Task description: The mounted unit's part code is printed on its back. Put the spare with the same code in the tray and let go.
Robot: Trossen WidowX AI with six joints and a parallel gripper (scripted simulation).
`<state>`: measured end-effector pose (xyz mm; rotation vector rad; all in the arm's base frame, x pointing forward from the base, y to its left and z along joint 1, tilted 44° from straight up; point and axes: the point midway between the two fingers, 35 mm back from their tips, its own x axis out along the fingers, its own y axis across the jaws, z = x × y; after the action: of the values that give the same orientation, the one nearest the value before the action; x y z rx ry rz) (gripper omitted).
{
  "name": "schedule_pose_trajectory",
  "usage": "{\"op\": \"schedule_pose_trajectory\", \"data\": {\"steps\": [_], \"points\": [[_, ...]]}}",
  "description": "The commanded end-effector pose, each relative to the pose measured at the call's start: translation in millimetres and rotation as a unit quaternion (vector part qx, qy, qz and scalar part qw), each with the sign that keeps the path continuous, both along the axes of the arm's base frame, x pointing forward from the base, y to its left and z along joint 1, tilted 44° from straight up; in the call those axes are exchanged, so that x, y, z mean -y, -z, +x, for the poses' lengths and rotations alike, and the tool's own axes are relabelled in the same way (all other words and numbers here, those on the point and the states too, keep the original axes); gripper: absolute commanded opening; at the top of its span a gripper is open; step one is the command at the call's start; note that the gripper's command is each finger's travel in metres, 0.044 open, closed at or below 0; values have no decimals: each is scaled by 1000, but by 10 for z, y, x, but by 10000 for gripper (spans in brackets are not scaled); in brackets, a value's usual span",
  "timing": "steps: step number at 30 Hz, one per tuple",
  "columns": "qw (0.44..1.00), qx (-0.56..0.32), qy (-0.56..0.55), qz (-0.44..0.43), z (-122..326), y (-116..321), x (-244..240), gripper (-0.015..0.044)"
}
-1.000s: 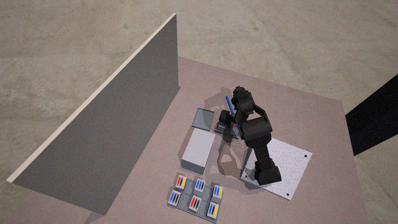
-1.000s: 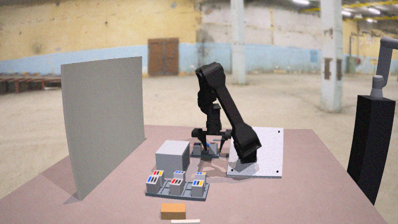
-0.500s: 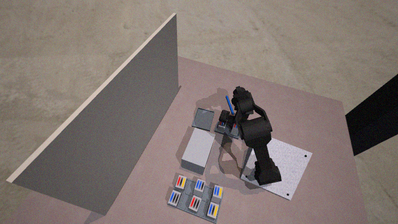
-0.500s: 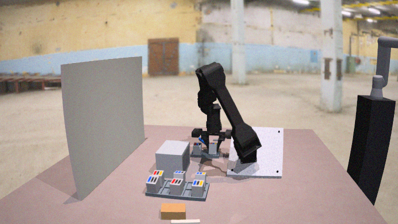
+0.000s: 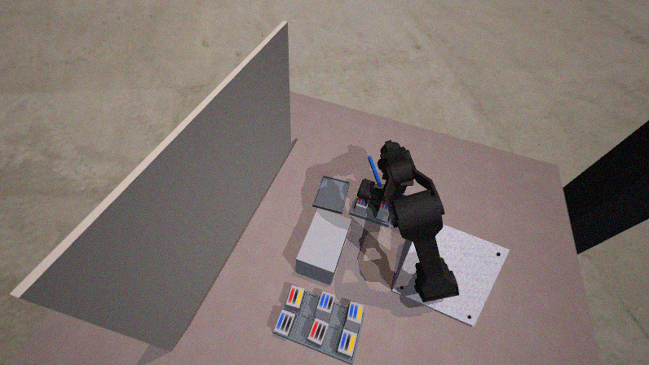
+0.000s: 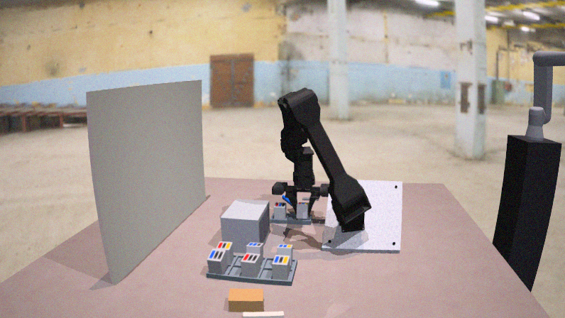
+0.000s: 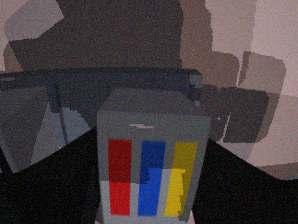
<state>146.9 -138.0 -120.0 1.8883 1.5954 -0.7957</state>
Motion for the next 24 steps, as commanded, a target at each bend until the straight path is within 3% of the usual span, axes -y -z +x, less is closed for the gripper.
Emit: {"op": "schedule_pose_trajectory", "data": {"steps": [1, 9, 17, 24], "points": [[1000, 1, 0, -4, -4, -98, 129, 0], [1000, 1, 2, -3, -89, -526, 498, 0], [1000, 1, 5, -3, -93, -564, 533, 0], [1000, 0, 3, -3, -158, -880, 777, 0]]}}
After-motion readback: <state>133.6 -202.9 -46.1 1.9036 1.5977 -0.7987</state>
